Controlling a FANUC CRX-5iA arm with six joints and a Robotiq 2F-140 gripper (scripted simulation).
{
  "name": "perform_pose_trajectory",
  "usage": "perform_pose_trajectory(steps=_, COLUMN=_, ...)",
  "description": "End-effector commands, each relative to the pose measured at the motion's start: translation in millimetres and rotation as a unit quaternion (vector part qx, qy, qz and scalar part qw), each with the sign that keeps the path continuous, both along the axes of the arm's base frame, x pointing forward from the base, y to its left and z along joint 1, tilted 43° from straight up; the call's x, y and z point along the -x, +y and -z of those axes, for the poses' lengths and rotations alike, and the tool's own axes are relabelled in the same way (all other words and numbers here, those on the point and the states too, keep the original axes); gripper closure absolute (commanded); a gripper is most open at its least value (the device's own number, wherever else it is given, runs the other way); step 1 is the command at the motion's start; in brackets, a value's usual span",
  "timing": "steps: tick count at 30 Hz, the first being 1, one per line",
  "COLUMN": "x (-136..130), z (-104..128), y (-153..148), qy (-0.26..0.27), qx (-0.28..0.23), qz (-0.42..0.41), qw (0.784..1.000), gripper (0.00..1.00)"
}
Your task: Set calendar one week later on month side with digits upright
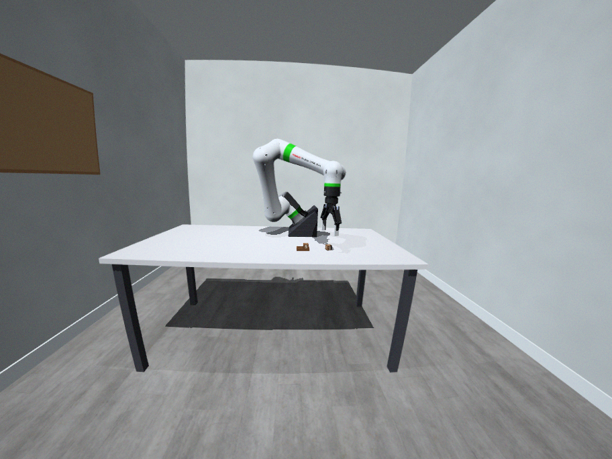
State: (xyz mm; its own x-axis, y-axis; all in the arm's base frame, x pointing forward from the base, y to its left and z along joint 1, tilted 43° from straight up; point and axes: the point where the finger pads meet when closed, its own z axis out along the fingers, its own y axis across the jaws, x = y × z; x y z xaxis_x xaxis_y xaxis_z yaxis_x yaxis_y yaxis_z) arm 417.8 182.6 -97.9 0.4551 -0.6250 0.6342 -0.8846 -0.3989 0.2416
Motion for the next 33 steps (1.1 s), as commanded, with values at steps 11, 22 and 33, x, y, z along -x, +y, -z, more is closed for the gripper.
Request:
perform_pose_trajectory(steps=11, x=-0.1, z=-0.1, y=0.3, qy=0.010, qx=0.001, qz=-0.012, qw=1.000, gripper=0.00)
perform_pose_trajectory(steps=22, x=0.0, z=-1.0, y=1.0, qy=0.123, qx=0.019, qz=-0.135, qw=0.983, gripper=0.00)
perform_pose_trajectory(steps=33, x=0.1, z=-1.8, y=1.8, qy=0.235, qx=0.036, qz=-0.258, qw=0.936, gripper=0.00)
